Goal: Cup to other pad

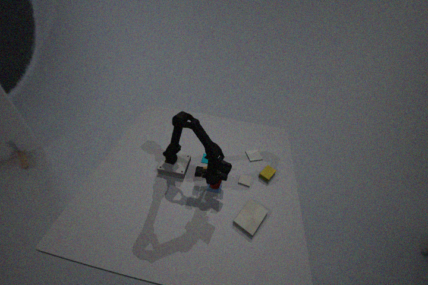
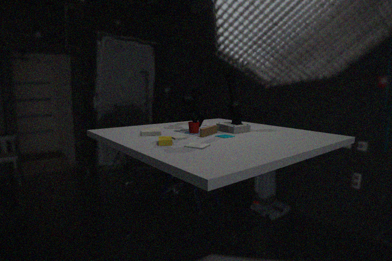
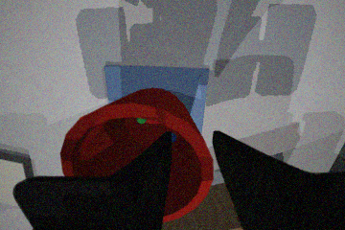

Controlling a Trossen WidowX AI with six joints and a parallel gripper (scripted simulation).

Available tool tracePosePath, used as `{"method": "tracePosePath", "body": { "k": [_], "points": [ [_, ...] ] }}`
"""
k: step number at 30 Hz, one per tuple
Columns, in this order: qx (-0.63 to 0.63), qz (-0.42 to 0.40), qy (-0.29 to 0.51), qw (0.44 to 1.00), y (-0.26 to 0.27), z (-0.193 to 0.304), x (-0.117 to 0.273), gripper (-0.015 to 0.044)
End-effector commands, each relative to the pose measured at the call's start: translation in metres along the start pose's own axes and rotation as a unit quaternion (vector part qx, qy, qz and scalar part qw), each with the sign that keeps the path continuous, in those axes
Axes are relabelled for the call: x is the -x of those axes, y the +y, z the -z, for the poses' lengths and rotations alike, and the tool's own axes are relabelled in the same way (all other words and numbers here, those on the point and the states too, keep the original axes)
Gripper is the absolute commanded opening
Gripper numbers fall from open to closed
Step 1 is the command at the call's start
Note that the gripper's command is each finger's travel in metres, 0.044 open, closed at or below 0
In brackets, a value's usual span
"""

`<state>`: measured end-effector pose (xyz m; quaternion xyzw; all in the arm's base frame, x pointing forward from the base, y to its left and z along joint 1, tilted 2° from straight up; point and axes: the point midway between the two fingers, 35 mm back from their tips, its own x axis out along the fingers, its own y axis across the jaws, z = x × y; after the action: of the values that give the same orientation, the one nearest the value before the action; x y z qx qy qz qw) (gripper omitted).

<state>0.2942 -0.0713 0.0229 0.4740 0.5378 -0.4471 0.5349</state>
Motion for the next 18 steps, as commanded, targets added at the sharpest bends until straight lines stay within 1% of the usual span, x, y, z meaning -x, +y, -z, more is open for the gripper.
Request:
{"method": "tracePosePath", "body": {
  "k": [1, 3, 18],
  "points": [
    [-0.003, 0.001, 0.003, 1.0, -0.0009, 0.001, -0.0021, 0.0148],
    [0.0, 0.0, 0.0, 1.0, -0.0002, 0.0001, -0.0004, 0.0095],
    [0.0, 0.0, 0.0, 1.0, -0.0002, 0.0001, -0.0004, 0.0]
  ]
}}
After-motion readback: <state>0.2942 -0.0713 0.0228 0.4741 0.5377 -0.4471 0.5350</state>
